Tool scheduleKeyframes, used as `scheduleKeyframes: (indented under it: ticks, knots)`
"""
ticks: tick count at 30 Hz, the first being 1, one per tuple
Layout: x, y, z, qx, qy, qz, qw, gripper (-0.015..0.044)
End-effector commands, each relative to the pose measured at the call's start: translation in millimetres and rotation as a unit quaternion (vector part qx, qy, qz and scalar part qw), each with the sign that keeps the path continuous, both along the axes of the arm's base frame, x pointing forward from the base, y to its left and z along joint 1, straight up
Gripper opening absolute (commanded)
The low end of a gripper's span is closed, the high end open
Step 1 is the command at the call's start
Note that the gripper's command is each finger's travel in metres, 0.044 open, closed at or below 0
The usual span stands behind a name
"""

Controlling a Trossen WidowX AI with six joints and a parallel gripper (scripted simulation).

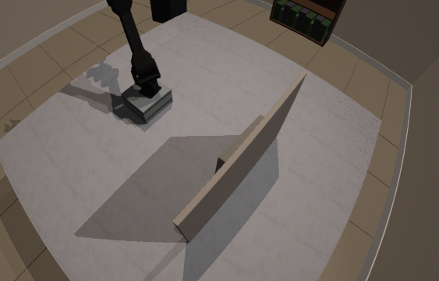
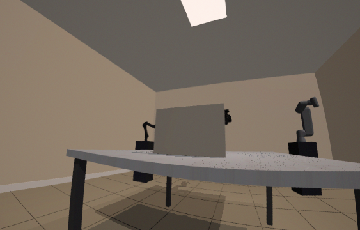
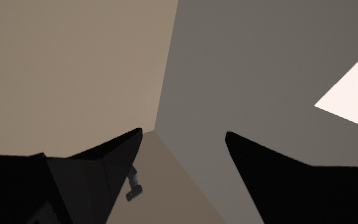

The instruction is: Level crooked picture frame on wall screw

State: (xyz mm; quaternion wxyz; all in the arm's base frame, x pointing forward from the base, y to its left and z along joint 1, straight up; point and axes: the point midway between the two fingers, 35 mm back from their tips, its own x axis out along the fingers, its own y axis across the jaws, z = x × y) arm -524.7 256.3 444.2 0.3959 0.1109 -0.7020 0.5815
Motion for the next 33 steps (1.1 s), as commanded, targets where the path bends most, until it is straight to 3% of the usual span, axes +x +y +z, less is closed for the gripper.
scheduleKeyframes:
  ticks: [1, 6, 21, 27, 33]
  knots:
    - [1.7, 2.1, 0.6, -0.002, 0.0, 0.0, 1.0, 0.0374]
    - [50.0, 52.4, 15.2, -0.044, 0.006, -0.008, 0.999, 0.026]
    - [275.1, 177.2, 43.1, -0.196, 0.066, -0.088, 0.974, 0.026]
    - [382.2, 189.7, 45.4, -0.258, 0.122, -0.125, 0.95, 0.026]
    - [486.7, 175.6, 41.7, -0.312, 0.196, -0.16, 0.916, 0.026]
